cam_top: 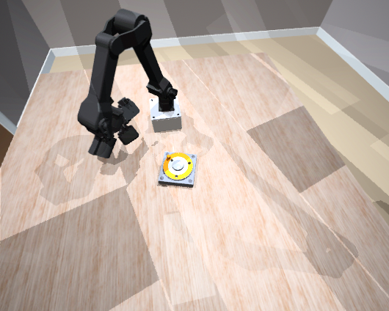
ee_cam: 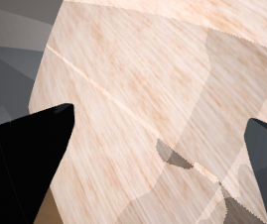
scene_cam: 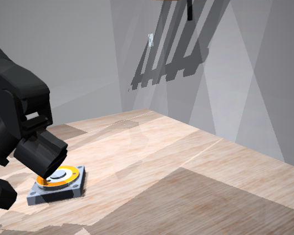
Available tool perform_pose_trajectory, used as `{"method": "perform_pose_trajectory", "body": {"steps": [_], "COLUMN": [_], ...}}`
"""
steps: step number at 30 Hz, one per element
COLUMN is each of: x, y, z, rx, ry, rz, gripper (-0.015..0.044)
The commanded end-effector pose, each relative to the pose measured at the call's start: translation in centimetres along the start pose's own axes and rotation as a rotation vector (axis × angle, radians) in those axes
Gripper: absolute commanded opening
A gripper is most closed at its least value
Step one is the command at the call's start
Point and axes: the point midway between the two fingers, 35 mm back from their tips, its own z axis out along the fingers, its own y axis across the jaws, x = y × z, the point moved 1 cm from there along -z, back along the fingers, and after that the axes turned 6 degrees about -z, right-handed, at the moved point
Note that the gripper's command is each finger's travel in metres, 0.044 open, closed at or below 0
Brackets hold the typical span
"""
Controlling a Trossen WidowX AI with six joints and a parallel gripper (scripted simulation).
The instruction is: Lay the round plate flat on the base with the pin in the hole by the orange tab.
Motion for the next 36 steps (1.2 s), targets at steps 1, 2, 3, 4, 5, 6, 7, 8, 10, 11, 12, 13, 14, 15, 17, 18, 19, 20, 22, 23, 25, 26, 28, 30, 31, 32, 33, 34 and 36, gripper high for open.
{"method": "perform_pose_trajectory", "body": {"steps": [1, 2, 3, 4, 5, 6, 7, 8, 10, 11, 12, 13, 14, 15, 17, 18, 19, 20, 22, 23, 25, 26, 28, 30, 31, 32, 33, 34, 36], "x": [0.0, 0.0, 0.0, -0.1, -0.1, -0.2, -0.3, -0.4, -0.5, -0.6, -0.7, -0.9, -1.1, -1.3, -1.6, -1.7, -2.0, -2.3, -2.9, -3.3, -3.8, -4.0, -4.8, -5.8, -6.2, -6.4, -6.4, -6.3, -6.3], "y": [-0.1, -0.4, -0.9, -1.5, -2.2, -2.8, -3.4, -4.0, -4.5, -5.0, -5.7, -6.3, -6.9, -7.6, -8.3, -8.6, -9.1, -9.7, -10.8, -11.4, -12.0, -12.3, -13.1, -14.1, -14.4, -14.7, -14.7, -14.8, -14.8], "z": [-0.1, -0.3, -0.6, -1.1, -1.5, -2.0, -2.5, -2.9, -3.3, -3.7, -4.2, -4.8, -5.3, -5.8, -6.5, -6.7, -7.2, -7.7, -8.8, -9.4, -10.1, -10.3, -11.3, -12.3, -12.7, -13.0, -13.1, -13.2, -13.2], "rx": [0.004, 0.017, 0.040, 0.071, 0.105, 0.140, 0.178, 0.217, 0.244, 0.280, 0.323, 0.368, 0.413, 0.458, 0.510, 0.531, 0.565, 0.607, 0.686, 0.722, 0.760, 0.774, 0.819, 0.857, 0.867, 0.872, 0.872, 0.873, 0.873], "ry": [0.004, 0.014, 0.030, 0.048, 0.062, 0.074, 0.082, 0.086, 0.087, 0.085, 0.079, 0.069, 0.054, 0.035, 0.006, -0.007, -0.032, -0.067, -0.150, -0.199, -0.261, -0.286, -0.388, -0.518, -0.572, -0.604, -0.610, -0.615, -0.615], "rz": [0.016, 0.063, 0.141, 0.237, 0.332, 0.425, 0.517, 0.607, 0.668, 0.743, 0.831, 0.918, 1.003, 1.085, 1.178, 1.215, 1.275, 1.347, 1.486, 1.552, 1.624, 1.650, 1.747, 1.849, 1.885, 1.906, 1.909, 1.913, 1.913], "gripper": [0.0374, 0.0347, 0.0321, 0.0295, 0.0269, 0.0242, 0.0216, 0.0190, 0.0137, 0.0111, 0.0085, 0.0059, 0.0032, 0.0006, 0.0000, 0.0000, 0.0000, 0.0000, 0.0000, 0.0000, 0.0000, 0.0000, 0.0000, 0.0000, 0.0000, 0.0000, 0.0000, 0.0000, 0.0000]}}
